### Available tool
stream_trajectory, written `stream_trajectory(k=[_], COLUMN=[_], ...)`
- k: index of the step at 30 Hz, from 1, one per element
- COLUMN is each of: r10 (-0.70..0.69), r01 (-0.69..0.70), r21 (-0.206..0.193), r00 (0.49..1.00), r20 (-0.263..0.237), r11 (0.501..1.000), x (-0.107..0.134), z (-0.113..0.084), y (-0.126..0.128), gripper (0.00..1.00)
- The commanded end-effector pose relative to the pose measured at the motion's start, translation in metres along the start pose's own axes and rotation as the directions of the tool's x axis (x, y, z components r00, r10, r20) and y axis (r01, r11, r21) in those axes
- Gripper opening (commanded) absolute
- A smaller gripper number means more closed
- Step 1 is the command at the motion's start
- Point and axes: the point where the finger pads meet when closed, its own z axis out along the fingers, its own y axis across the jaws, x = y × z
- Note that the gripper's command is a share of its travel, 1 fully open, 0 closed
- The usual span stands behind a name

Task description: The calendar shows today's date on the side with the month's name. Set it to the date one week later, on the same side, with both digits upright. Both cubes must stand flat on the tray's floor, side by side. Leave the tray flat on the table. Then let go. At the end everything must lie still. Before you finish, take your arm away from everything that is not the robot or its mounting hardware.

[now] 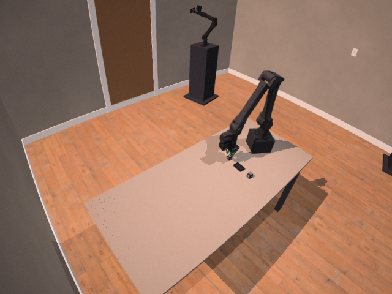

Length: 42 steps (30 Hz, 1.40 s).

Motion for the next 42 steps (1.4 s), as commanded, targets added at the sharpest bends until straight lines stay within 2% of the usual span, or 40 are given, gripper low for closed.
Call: stream_trajectory(k=[1, 35, 42], r10=[0.002, 0.002, 0.002], r01=[-0.002, -0.002, -0.002], r21=[-0.003, -0.003, -0.001], r00=[1.0, 1.0, 1.0], r20=[0.004, 0.003, 0.02], r11=[1.0, 1.0, 1.0], x=[-0.0012, -0.0005, -0.0027], z=[0.0016, 0.0016, -0.0018], y=[0.0024, 0.0027, 0.0031], gripper=[0.44, 0.44, 0.44])
